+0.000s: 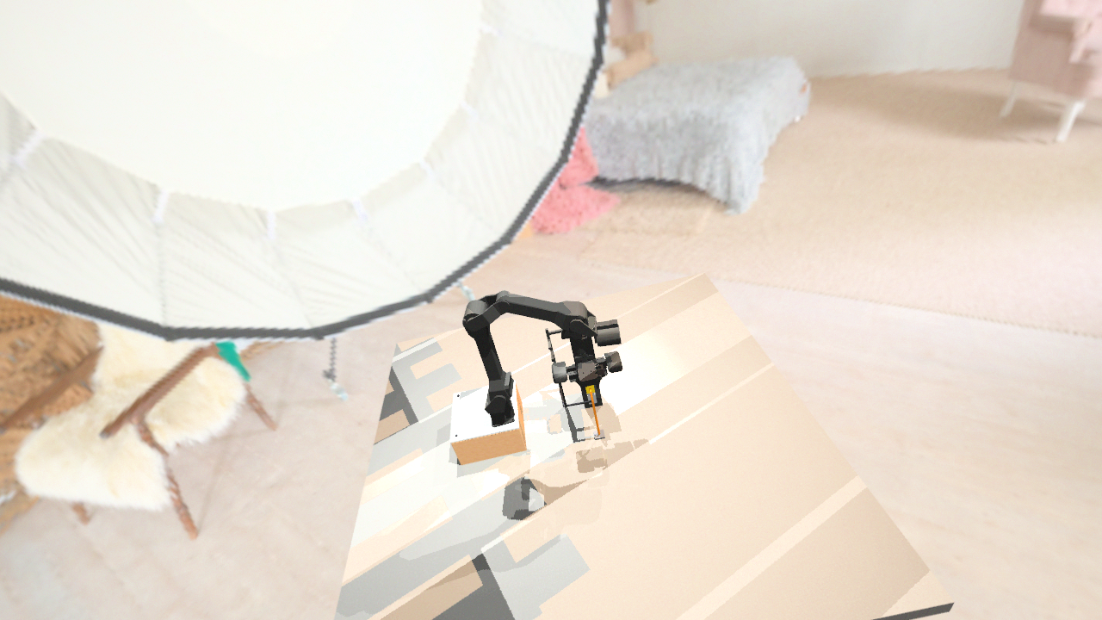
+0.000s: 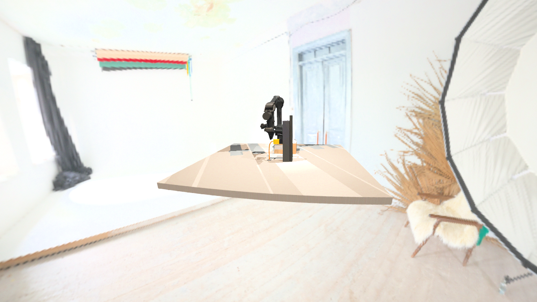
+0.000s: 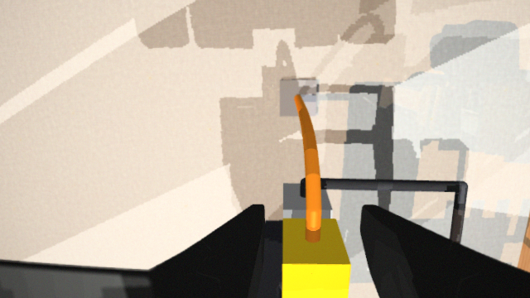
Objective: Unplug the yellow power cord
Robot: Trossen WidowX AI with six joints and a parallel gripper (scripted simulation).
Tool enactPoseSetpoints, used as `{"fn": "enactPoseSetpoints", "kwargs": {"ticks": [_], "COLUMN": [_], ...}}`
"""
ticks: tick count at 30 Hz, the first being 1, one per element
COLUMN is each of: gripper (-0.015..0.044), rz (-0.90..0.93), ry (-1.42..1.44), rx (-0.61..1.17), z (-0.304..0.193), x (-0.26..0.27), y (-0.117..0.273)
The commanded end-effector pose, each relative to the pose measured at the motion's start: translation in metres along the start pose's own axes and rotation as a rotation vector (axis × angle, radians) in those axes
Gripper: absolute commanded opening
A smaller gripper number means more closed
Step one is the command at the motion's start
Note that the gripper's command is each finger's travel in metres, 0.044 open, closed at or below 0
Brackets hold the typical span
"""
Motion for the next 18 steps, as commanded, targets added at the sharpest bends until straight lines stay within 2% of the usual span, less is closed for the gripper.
{"fn": "enactPoseSetpoints", "kwargs": {"ticks": [1, 18], "gripper": [0.0160, 0.0160], "rz": [-0.001, 0.000], "ry": [-0.003, -0.003], "rx": [-0.003, -0.001], "z": [-0.005, -0.030], "x": [0.000, 0.002], "y": [0.001, 0.000]}}
Point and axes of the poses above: the point midway between the two fingers, 35 mm back from their tips, its own y axis back along the fingers, its own x axis across the jaws, z = x × y, the point moved 1 cm from there along y, back along the fingers, and after that the axes turned 8 degrees about y, right-handed, at the moved point
